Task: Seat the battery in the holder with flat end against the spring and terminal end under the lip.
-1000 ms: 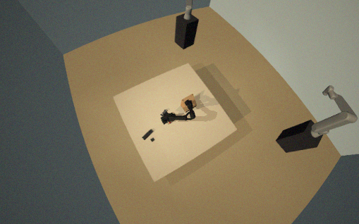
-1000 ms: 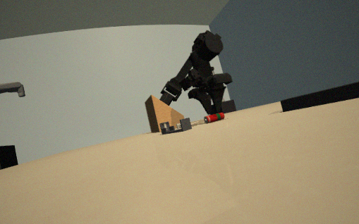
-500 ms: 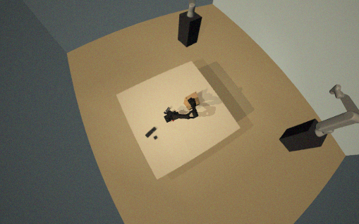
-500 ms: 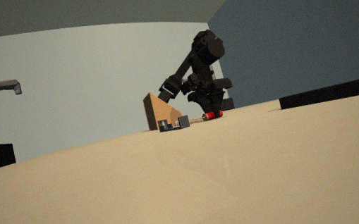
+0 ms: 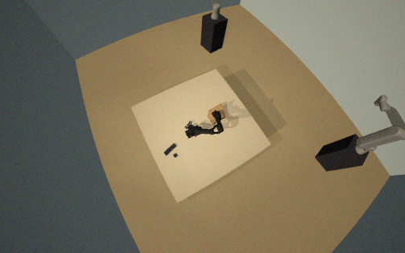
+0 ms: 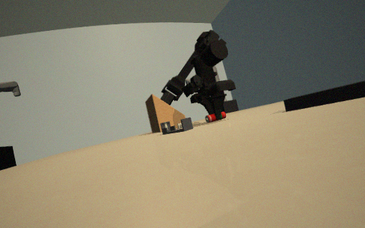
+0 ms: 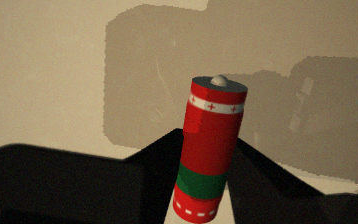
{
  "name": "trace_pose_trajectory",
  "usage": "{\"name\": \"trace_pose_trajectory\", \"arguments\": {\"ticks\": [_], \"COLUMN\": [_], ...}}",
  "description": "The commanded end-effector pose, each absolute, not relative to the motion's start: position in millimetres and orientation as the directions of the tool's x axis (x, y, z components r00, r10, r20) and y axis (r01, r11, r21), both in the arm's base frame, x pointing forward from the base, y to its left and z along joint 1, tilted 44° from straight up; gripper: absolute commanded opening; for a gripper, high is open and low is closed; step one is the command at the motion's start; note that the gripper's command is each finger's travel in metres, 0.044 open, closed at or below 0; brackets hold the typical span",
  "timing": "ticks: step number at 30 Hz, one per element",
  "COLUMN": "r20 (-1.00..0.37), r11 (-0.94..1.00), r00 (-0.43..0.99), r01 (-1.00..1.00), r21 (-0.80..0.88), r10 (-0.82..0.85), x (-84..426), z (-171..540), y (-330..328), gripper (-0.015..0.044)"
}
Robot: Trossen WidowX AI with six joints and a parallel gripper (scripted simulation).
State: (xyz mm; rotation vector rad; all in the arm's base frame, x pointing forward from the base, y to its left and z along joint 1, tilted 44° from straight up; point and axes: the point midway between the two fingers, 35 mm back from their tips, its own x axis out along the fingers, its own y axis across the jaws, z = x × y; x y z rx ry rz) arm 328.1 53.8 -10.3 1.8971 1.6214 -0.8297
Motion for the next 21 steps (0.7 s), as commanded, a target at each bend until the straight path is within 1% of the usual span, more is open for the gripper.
{"name": "trace_pose_trajectory", "arguments": {"ticks": [1,5,9,12,15,21], "r20": [-0.727,-0.727,-0.728,-0.735,-0.74,-0.742], "r11": [-0.162,-0.162,-0.197,-0.345,-0.487,-0.688], "r00": [0.108,0.108,0.108,0.109,0.108,0.105], "r01": [0.987,0.987,0.98,0.922,0.813,0.478], "r21": [-0.005,-0.005,-0.038,-0.178,-0.318,-0.546], "r10": [0.679,0.679,0.677,0.669,0.664,0.662], "x": [328.3,324.5,324.9,326.6,325.6,316.6], "z": [2.4,23.2,21.3,8.6,-5.8,-35.3], "y": [41.6,22.5,16.6,-5.4,-28.8,-74.5], "gripper": [0.0077,0.0077,0.0077,0.0077,0.0077,0.0077]}}
